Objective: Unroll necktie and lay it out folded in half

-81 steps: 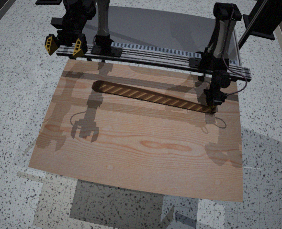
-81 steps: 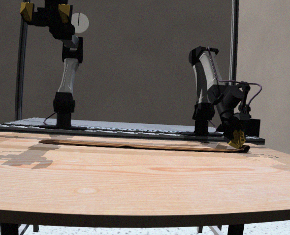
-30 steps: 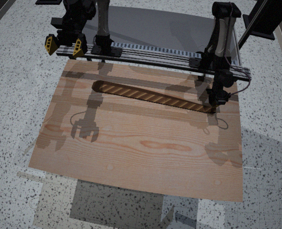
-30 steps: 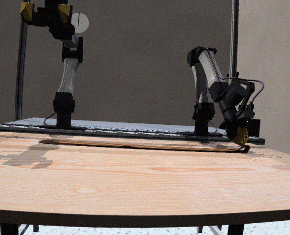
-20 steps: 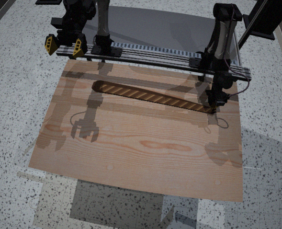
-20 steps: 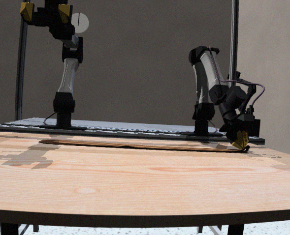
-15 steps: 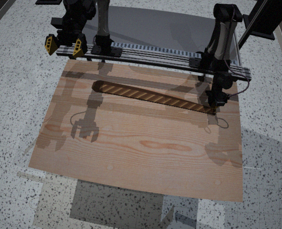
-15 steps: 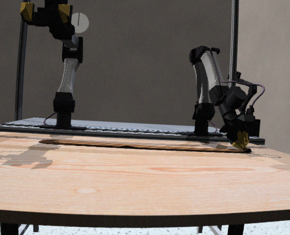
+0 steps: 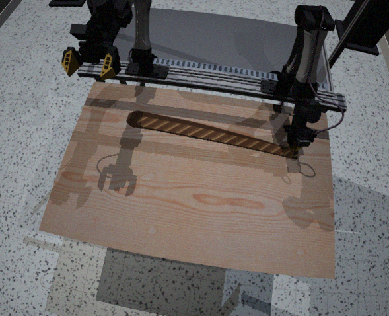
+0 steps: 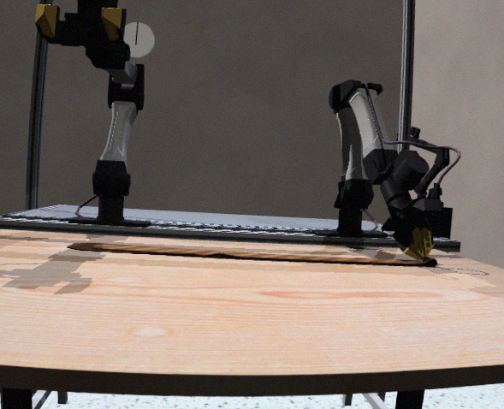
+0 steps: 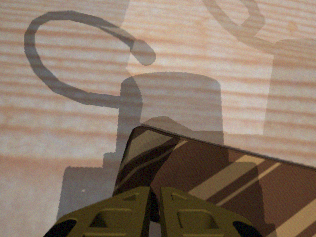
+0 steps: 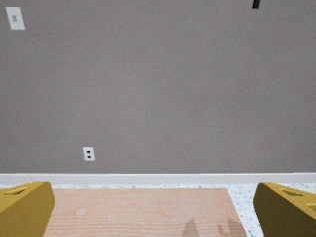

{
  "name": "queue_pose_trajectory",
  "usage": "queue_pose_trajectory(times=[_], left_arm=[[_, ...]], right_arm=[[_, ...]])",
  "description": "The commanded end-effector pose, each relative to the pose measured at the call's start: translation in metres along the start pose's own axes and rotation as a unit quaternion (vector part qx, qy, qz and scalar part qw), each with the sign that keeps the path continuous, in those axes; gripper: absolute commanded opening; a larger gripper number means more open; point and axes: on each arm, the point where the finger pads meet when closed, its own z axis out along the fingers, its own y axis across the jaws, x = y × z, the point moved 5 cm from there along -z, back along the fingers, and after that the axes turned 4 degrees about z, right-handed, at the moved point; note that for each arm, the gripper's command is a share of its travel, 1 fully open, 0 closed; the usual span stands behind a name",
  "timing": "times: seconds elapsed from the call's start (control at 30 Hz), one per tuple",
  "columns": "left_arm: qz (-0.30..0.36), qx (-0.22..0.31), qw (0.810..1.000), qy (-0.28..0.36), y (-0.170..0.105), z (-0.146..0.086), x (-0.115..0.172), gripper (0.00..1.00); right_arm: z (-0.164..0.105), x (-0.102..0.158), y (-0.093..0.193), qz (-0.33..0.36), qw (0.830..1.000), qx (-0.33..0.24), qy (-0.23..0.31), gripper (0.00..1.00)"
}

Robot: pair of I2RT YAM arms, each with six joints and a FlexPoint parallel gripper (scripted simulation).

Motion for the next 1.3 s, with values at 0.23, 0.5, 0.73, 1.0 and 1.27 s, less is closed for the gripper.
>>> queue_pose_trajectory(times=[0.23, 0.5, 0.73, 1.0, 1.27], left_arm=[[-0.005, 0.0, 1.0, 0.012, 0.002, -0.015, -0.006, 0.07], [-0.005, 0.0, 1.0, 0.012, 0.002, -0.021, -0.011, 0.07], [-0.007, -0.002, 1.0, 0.012, 0.004, -0.018, -0.012, 0.07], [-0.008, -0.003, 1.0, 0.012, 0.004, -0.017, -0.012, 0.07], [-0.008, -0.003, 1.0, 0.012, 0.004, -0.016, -0.011, 0.07]], right_arm=[[0.002, -0.005, 0.0, 0.004, 1.0, -0.001, -0.004, 1.0], [0.002, -0.005, 0.0, 0.004, 1.0, -0.001, -0.004, 1.0], [0.002, -0.005, 0.0, 0.004, 1.0, -0.001, -0.004, 1.0], [0.002, -0.005, 0.0, 0.004, 1.0, -0.001, -0.004, 1.0], [0.002, -0.005, 0.0, 0.004, 1.0, -0.001, -0.004, 1.0]])
